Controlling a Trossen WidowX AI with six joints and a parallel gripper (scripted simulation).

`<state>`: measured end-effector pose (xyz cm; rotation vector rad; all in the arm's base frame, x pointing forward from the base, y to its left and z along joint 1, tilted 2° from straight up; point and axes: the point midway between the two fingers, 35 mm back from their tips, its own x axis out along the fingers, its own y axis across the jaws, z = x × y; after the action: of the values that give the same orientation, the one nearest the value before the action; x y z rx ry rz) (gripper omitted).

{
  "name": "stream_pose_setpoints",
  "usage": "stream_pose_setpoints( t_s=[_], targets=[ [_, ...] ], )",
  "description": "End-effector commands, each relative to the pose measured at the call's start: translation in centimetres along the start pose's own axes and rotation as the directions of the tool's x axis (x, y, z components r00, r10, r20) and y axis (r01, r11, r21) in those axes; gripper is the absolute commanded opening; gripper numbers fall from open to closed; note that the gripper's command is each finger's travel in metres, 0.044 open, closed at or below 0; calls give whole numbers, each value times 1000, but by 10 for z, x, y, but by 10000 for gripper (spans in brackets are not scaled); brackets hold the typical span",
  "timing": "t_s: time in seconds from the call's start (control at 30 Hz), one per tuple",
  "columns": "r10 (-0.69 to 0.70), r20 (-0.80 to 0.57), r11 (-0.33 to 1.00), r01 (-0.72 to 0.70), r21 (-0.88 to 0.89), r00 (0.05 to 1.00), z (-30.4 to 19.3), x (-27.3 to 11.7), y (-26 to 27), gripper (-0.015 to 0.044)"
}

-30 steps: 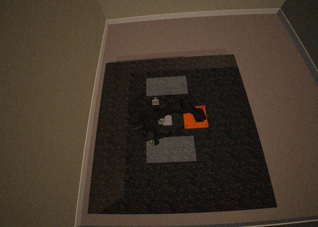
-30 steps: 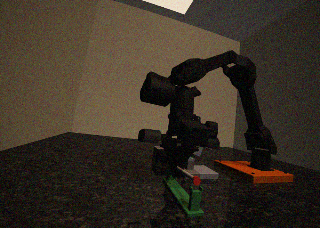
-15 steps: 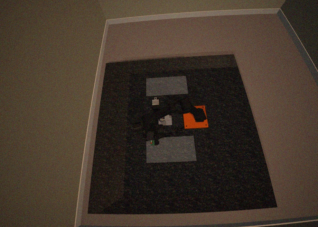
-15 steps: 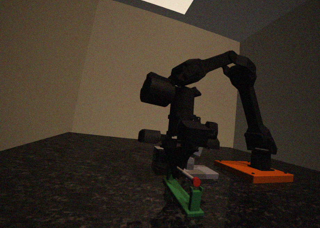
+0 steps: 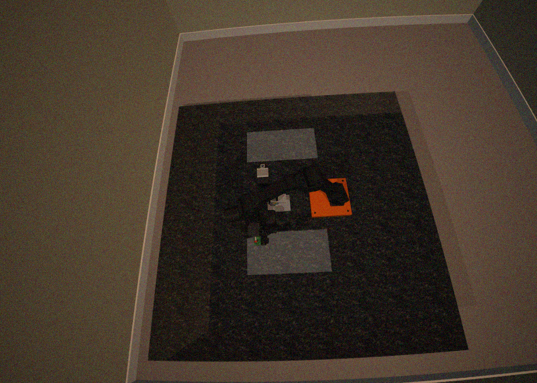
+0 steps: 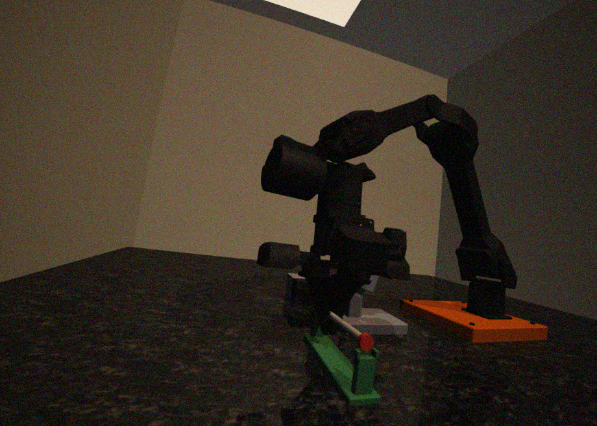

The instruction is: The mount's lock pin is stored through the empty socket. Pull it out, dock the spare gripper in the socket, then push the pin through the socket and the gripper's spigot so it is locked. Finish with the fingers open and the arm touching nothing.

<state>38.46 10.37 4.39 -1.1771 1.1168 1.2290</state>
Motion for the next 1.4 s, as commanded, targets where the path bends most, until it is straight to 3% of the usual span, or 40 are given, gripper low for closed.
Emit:
stream_pose_setpoints(
  t_s=[0.0, 1.37],
  targets=[
    [10, -2, 1000, -10, -5, 1000, -1, 6, 1, 0],
    [2, 0, 1000, -2, -1, 1000, 0, 1, 0, 0]
  ],
)
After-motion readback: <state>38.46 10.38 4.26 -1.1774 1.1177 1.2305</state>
